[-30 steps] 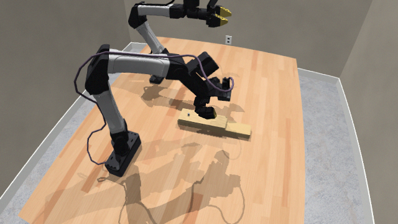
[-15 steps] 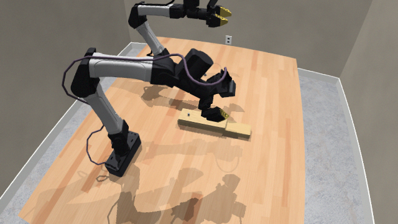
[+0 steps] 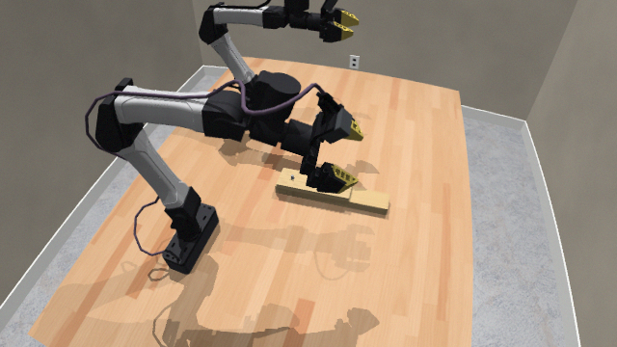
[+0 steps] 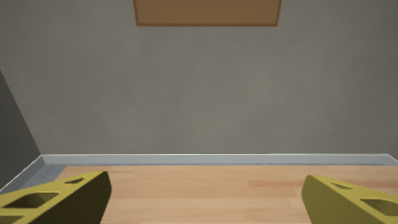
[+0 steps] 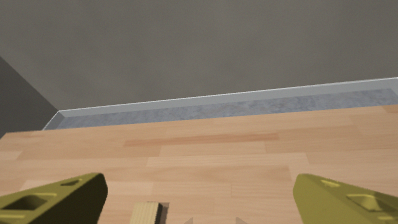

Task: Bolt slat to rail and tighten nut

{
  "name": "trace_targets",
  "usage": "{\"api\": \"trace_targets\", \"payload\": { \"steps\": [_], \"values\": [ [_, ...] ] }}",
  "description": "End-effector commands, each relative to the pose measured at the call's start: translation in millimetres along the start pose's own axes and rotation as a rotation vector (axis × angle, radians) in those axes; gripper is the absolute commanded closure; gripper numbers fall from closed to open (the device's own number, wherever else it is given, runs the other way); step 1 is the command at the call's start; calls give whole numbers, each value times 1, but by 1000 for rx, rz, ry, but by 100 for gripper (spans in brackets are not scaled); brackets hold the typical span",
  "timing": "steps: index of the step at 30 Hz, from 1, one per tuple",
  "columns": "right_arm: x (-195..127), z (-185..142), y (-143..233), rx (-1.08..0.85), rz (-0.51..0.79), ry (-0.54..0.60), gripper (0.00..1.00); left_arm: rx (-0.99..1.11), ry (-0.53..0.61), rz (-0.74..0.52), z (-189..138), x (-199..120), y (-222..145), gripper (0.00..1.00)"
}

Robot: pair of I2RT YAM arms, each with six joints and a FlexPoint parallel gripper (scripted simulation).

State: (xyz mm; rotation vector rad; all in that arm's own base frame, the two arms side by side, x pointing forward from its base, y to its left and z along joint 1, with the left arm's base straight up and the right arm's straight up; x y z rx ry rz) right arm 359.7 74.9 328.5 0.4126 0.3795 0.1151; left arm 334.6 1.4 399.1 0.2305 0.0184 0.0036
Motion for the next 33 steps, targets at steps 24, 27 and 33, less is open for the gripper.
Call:
{"api": "trace_targets", "payload": {
  "steps": [24, 27, 33],
  "values": [
    [-60, 79, -39, -195, -75, -393, 0, -4, -28, 1, 6, 0, 0, 0],
    [-60, 79, -39, -195, -75, -393, 0, -4, -28, 1, 6, 0, 0, 0],
    [-60, 79, -39, -193, -75, -393, 0, -4, -28, 1, 6, 0, 0, 0]
  ]
}}
Point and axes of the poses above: on each arm, the point where the finger pads meet when closed, its own x axis out along the fingers, its own y axis across the jaws, z = x × y, the point moved 4 cm from there along -x, back along the fingers, and after that the axes turned 13 degrees about x, right-handed, at the moved point
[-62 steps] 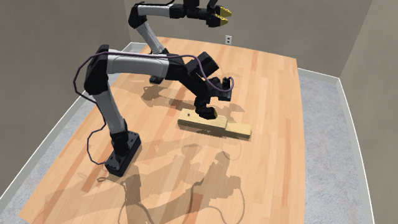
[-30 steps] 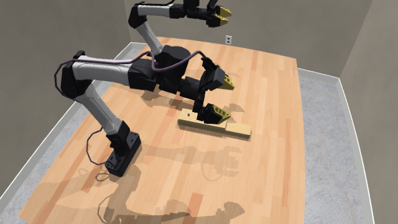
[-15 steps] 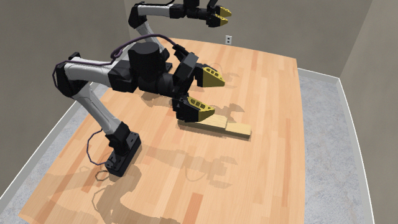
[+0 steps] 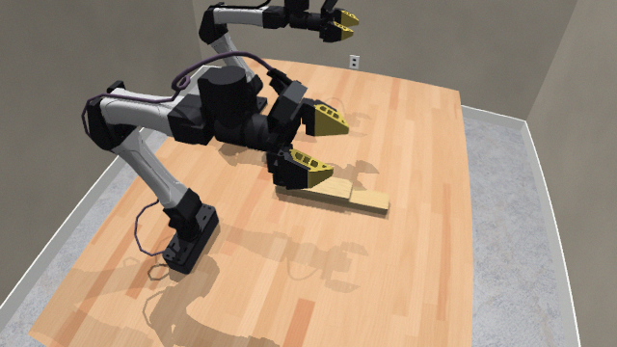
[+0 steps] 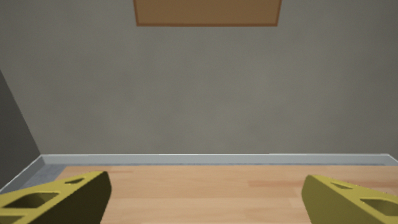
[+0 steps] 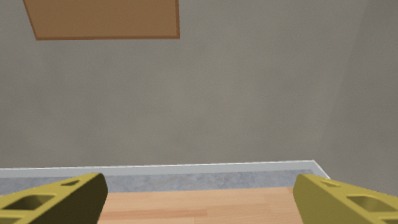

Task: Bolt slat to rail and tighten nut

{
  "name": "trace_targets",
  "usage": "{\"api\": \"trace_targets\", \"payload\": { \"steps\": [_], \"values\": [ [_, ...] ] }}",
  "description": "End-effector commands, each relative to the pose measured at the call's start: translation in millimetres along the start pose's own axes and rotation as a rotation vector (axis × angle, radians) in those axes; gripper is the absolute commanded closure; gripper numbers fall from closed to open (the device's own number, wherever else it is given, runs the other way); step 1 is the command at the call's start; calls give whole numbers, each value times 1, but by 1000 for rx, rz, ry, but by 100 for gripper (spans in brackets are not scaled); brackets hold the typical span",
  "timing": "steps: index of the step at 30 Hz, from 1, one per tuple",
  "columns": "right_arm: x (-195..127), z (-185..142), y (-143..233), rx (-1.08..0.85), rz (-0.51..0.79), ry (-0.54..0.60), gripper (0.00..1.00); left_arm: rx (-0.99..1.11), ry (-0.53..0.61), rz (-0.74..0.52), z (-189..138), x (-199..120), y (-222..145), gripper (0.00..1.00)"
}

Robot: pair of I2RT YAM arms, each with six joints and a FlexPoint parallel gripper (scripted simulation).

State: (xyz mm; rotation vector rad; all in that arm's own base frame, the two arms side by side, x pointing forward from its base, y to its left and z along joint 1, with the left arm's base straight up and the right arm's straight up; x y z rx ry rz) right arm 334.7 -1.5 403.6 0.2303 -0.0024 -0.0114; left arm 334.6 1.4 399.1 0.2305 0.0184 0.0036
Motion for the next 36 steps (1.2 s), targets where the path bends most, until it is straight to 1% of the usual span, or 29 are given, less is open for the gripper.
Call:
{"api": "trace_targets", "payload": {
  "steps": [1, 9, 16, 18, 33, 35, 36],
  "values": [
    [1, -4, -1, -9, 8, -2, 0, -4, -28, 1, 6, 0, 0, 0],
    [0, 1, 2, -3, 13, -4, 0, -3, -26, -1, 5, 0, 0, 0],
    [0, 1, 2, -3, 13, -4, 0, -54, 103, -16, -30, 13, -3, 0],
    [0, 1, 2, -3, 13, -4, 0, -54, 103, -16, -30, 13, -3, 0],
    [0, 1, 2, -3, 13, -4, 0, -178, 358, -8, -93, 25, -4, 0],
    [0, 1, 2, -3, 13, -4, 0, -178, 358, -8, -93, 25, -4, 0],
    [0, 1, 2, -3, 13, -4, 0, -187, 375, -7, -98, 25, -4, 0]
  ]
}}
Point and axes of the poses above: on each arm, the point where the finger pads meet when closed, its own x axis out along the fingers, its own y axis across the jaws, z = x × y, the point moved 4 cm from there along -x, back along the fingers, and after that the axes turned 13 degrees about x, right-handed, at the moved point
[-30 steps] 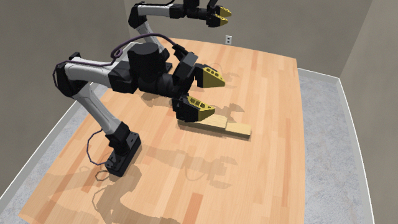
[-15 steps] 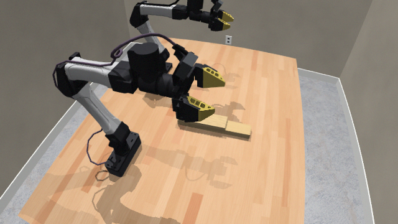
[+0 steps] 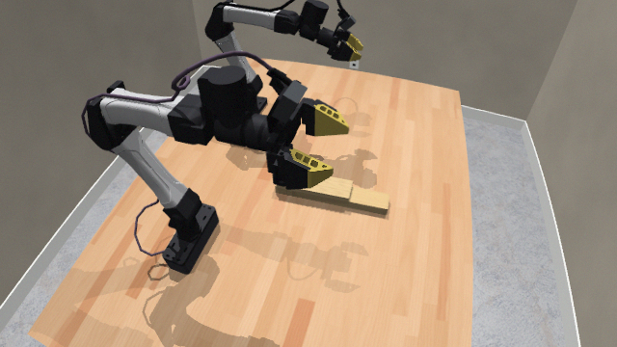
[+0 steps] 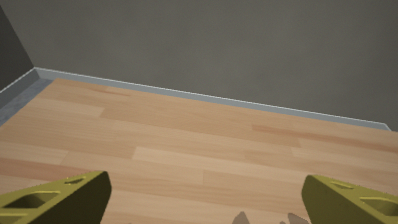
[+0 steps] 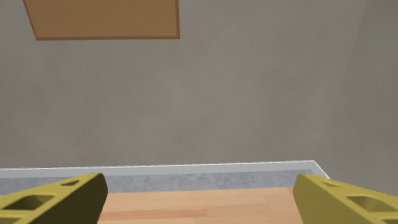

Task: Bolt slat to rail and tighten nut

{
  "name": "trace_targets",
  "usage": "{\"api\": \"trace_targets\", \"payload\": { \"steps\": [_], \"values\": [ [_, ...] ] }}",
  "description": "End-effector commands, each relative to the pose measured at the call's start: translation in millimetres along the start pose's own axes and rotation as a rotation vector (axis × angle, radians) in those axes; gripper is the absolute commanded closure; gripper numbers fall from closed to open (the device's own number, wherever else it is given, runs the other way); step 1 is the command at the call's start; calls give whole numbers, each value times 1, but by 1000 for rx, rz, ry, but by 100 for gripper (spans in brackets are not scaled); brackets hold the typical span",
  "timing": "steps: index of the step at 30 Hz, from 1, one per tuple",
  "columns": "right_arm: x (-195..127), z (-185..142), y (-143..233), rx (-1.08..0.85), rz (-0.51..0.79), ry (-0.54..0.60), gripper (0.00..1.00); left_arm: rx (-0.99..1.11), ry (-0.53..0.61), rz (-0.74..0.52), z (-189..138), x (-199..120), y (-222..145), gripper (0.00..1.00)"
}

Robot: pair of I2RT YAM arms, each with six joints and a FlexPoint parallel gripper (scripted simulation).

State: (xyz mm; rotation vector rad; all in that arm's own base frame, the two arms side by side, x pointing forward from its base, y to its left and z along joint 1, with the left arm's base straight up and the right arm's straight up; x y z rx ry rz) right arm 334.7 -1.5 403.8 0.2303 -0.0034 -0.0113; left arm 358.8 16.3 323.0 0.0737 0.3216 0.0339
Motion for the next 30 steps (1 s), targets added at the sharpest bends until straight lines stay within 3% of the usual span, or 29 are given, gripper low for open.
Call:
{"api": "trace_targets", "payload": {
  "steps": [1, 30],
  "values": [
    [0, 1, 2, -3, 13, -3, 0, -42, 87, 1, -24, 7, 3, 0],
    [0, 1, 2, -3, 13, -3, 0, -310, 577, 98, -136, 24, 19, 0]
  ]
}}
Point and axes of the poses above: on each arm, the point where the finger pads meet when closed, its own x axis out along the fingers, its own y axis across the jaws, z = x × y, the point moved 4 cm from there along -x, back along the fingers, and after that the axes turned 13 degrees about x, right-handed, at the moved point
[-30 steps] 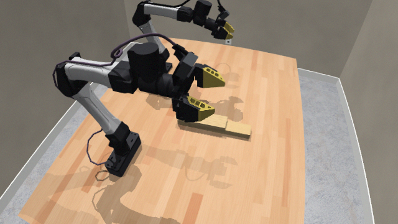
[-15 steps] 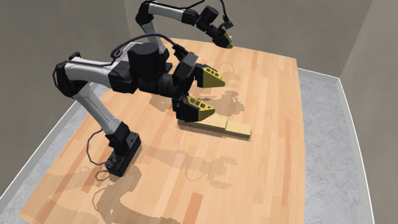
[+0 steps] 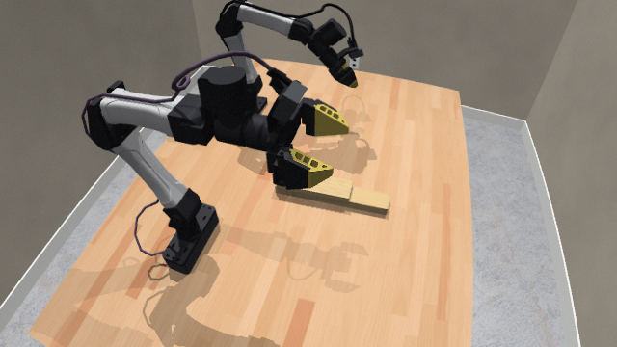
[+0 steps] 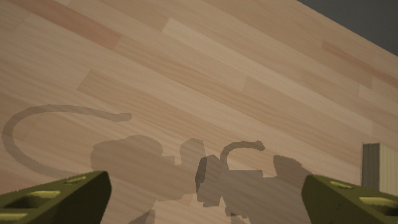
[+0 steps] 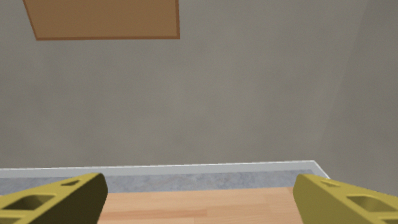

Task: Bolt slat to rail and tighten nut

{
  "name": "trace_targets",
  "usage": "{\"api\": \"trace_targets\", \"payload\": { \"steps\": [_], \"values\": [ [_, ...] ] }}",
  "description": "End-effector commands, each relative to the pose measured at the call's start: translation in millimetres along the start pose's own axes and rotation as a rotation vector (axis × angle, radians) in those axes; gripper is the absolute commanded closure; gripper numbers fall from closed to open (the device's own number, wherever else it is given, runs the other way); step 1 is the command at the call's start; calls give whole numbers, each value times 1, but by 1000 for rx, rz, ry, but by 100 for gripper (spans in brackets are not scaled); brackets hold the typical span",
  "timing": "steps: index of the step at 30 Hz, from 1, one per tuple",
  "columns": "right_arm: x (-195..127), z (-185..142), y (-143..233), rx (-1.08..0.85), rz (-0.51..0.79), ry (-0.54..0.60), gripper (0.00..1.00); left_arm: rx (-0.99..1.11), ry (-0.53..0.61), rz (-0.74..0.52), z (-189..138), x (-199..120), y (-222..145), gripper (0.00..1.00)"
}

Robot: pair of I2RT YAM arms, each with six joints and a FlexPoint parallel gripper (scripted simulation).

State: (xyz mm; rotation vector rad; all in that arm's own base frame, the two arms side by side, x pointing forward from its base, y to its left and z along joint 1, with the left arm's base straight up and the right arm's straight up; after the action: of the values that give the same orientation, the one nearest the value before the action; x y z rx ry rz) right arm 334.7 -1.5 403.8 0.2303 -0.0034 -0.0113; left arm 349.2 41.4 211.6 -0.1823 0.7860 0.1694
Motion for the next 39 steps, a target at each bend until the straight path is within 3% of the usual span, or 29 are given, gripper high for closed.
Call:
{"api": "trace_targets", "payload": {
  "steps": [1, 3, 18, 20, 35, 39],
  "values": [
    [0, 1, 2, -3, 13, -3, 0, -64, 120, 28, -27, 11, 10, 0],
    [0, 1, 2, -3, 13, -3, 0, -64, 120, 28, -27, 11, 10, 0],
    [0, 1, 2, -3, 13, -3, 0, -244, 410, 130, -84, 27, 32, 0],
    [0, 1, 2, -3, 13, -3, 0, -244, 410, 130, -84, 27, 32, 0],
    [0, 1, 2, -3, 13, -3, 0, -441, 719, 279, -143, 24, 51, 0],
    [0, 1, 2, -3, 13, -3, 0, -459, 749, 295, -149, 22, 52, 0]
  ]
}}
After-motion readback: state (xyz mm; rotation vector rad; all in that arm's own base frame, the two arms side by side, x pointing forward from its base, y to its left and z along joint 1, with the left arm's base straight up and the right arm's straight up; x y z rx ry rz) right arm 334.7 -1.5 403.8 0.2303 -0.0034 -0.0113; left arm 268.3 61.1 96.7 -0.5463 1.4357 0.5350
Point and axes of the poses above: on each arm, the point where the finger pads meet when closed, its own x axis out along the fingers, its own y axis across the jaws, z = x × y, the point moved 4 cm from there along -x, back along the fingers, and after that the axes turned 13 degrees about x, right-handed, at the moved point
